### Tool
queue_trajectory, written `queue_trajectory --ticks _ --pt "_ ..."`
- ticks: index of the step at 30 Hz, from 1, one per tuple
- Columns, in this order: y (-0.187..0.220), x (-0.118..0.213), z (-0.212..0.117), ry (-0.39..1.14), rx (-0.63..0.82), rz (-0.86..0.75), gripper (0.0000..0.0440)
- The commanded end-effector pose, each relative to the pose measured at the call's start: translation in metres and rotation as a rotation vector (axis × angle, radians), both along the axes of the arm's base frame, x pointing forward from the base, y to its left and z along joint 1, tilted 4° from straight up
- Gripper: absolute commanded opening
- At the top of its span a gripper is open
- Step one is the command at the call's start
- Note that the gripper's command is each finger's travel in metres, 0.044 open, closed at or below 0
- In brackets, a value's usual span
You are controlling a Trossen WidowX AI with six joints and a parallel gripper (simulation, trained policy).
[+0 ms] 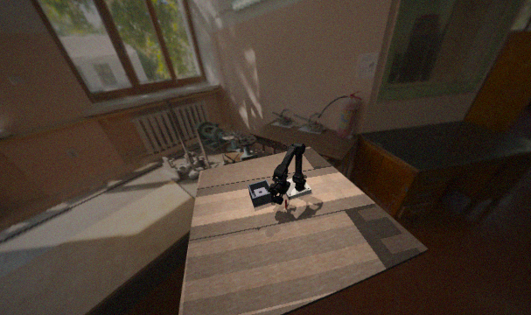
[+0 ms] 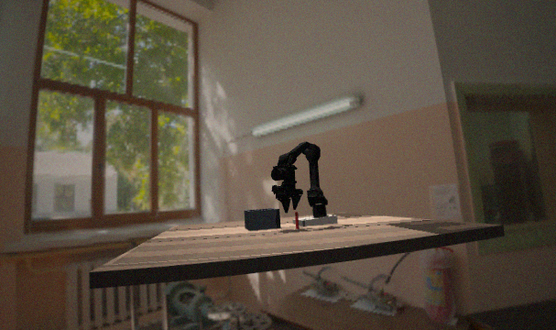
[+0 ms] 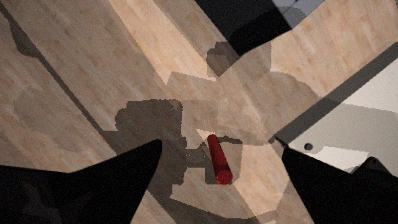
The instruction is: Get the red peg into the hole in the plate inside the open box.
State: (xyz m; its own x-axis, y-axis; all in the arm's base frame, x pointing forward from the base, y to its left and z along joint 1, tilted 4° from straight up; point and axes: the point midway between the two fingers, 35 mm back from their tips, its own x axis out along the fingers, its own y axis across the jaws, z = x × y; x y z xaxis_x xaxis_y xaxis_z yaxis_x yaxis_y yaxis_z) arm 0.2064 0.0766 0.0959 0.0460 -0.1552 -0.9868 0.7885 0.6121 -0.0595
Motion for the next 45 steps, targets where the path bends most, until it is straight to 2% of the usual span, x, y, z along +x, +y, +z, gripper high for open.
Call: queue_trajectory --ticks 1,8,11,14,27,45 --pt "0.002 -0.005 -0.015 0.003 0.014 -0.033 0.0440" --pt "0.006 -0.009 -0.048 -0.021 0.046 -0.091 0.0438" --pt "0.006 -0.011 -0.058 -0.023 0.055 -0.117 0.0411" --pt "0.005 -0.016 -0.065 -0.008 0.062 -0.145 0.0345" --pt "0.005 -0.023 -0.066 0.061 0.128 -0.164 0.0004" --pt "-0.031 -0.009 -0.017 -0.088 0.011 -0.028 0.0000"
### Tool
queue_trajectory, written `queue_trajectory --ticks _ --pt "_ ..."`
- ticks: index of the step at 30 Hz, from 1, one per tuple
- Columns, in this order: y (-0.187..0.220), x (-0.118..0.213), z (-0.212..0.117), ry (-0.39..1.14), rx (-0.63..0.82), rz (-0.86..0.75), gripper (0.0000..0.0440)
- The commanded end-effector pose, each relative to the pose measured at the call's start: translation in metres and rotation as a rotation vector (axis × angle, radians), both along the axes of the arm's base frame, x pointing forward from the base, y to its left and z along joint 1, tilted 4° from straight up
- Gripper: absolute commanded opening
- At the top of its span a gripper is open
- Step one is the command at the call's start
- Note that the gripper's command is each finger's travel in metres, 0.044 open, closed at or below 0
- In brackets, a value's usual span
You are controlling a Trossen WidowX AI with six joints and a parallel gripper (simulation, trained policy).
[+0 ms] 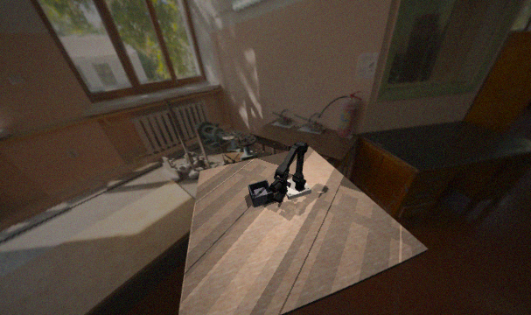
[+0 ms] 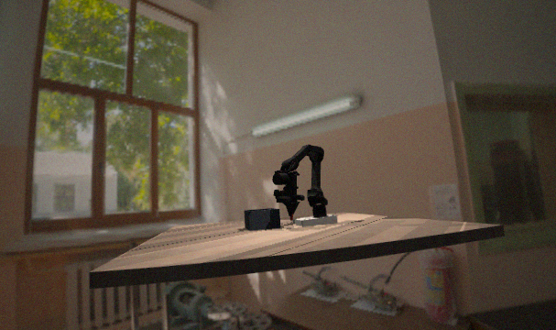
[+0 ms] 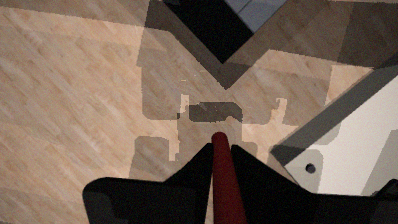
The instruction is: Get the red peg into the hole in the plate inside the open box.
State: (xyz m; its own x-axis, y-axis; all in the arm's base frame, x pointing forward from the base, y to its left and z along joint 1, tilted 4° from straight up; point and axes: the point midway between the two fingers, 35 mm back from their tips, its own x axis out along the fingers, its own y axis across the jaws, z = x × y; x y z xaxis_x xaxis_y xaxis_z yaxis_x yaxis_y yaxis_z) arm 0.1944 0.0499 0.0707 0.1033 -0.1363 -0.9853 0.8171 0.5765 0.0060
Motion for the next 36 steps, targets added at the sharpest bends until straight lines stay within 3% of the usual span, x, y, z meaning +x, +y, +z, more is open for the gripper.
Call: queue_trajectory --ticks 1,19,36 --pt "-0.006 0.004 0.011 -0.029 -0.018 0.022 0.0000" --pt "-0.046 0.039 0.065 -0.128 -0.087 0.048 0.0000" --pt "-0.099 0.073 0.072 -0.170 -0.096 -0.041 0.0000"
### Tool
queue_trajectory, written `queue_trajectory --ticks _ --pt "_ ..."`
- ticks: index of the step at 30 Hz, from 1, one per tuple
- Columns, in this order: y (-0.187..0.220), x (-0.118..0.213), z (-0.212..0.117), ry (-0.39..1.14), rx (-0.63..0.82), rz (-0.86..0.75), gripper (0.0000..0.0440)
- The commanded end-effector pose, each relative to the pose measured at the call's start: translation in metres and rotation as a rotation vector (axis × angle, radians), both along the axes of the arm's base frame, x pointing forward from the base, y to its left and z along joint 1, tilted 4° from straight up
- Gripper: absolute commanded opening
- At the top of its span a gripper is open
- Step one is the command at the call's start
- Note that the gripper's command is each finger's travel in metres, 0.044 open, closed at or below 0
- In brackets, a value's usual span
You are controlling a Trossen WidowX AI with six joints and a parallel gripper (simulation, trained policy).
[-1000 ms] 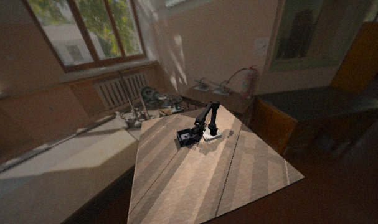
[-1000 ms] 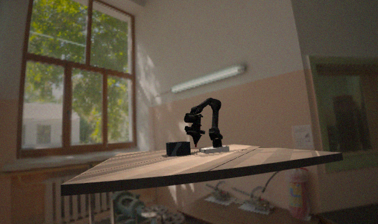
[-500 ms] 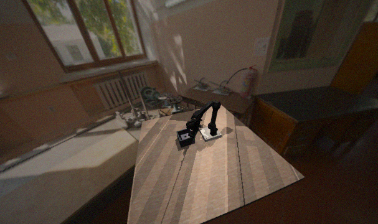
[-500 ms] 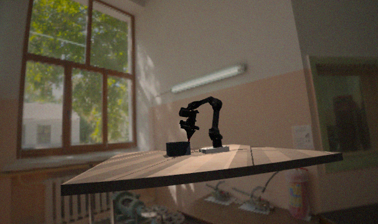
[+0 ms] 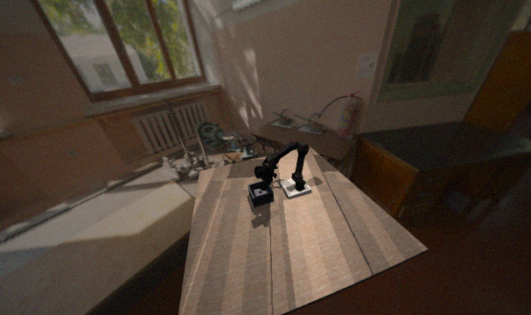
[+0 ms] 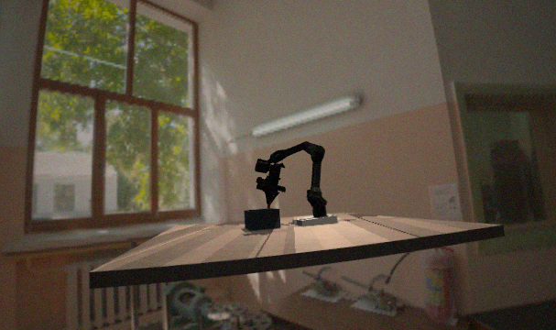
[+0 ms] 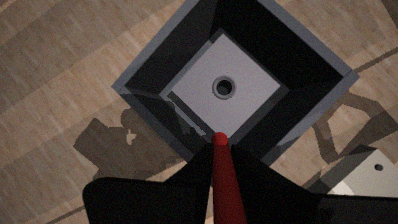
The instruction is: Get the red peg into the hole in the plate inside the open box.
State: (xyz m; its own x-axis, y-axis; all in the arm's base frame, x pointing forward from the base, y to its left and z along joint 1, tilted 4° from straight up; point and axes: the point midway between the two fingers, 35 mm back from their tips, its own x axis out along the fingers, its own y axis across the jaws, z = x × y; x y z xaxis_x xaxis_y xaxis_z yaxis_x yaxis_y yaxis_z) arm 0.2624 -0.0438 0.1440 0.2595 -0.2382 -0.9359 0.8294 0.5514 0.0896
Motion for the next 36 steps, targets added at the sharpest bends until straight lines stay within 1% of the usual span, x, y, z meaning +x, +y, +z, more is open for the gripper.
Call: queue_trajectory --ticks 1,14,26,28,32,33,36 --pt "-0.008 0.007 -0.002 -0.004 0.004 -0.010 0.0000" --pt "-0.038 0.024 -0.015 -0.010 0.029 -0.059 0.0006" --pt "-0.049 0.031 -0.043 0.044 0.053 -0.063 0.0003" --pt "-0.051 0.032 -0.047 0.057 0.052 -0.057 0.0028" --pt "-0.054 0.034 -0.053 0.077 0.049 -0.039 0.0117" --pt "-0.054 0.034 -0.054 0.086 0.048 -0.033 0.0131" --pt "-0.057 0.035 -0.055 0.109 0.045 -0.019 0.0141"
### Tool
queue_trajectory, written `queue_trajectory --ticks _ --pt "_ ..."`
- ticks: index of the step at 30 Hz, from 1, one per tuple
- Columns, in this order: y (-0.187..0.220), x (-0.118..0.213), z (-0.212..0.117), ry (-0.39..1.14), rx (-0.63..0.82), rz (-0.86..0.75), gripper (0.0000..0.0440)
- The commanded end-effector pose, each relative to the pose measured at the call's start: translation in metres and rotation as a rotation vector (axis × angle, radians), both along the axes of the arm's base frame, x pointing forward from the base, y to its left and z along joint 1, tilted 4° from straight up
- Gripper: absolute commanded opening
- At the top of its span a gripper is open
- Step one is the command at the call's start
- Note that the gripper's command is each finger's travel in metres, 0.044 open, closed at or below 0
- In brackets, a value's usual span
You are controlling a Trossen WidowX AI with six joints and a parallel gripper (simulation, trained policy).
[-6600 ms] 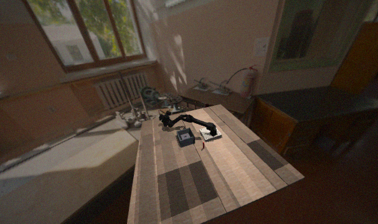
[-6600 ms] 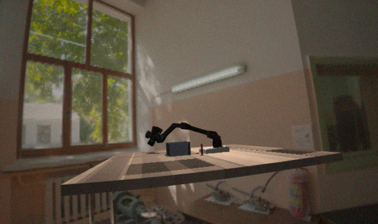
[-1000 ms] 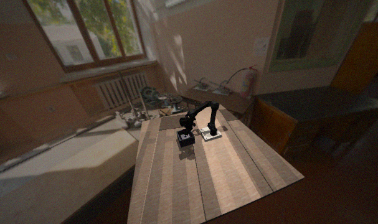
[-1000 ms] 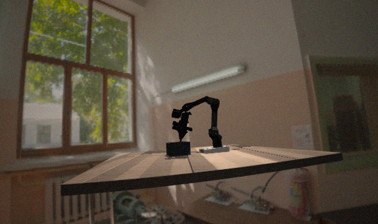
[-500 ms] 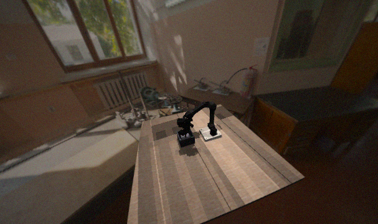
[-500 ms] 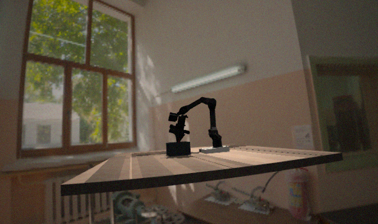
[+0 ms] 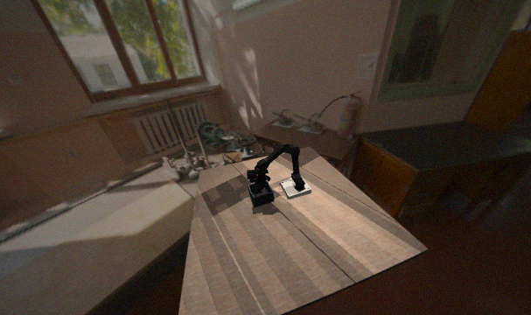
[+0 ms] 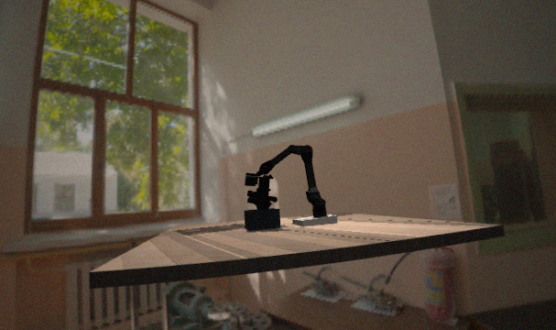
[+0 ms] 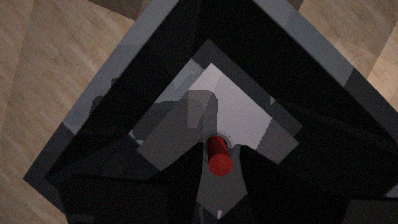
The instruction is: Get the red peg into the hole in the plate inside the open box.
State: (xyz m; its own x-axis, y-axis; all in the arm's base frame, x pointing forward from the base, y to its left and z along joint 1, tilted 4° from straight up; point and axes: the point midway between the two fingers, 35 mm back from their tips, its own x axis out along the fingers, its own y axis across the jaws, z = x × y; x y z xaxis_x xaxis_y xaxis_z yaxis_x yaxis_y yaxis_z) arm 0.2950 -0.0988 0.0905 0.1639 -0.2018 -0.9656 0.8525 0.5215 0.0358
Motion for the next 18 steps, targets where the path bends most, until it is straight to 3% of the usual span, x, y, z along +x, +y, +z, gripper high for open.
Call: queue_trajectory --ticks 1,18 --pt "-0.002 0.004 -0.001 0.019 -0.001 0.018 0.0139" --pt "-0.019 0.029 0.006 0.069 0.007 0.088 0.0108"
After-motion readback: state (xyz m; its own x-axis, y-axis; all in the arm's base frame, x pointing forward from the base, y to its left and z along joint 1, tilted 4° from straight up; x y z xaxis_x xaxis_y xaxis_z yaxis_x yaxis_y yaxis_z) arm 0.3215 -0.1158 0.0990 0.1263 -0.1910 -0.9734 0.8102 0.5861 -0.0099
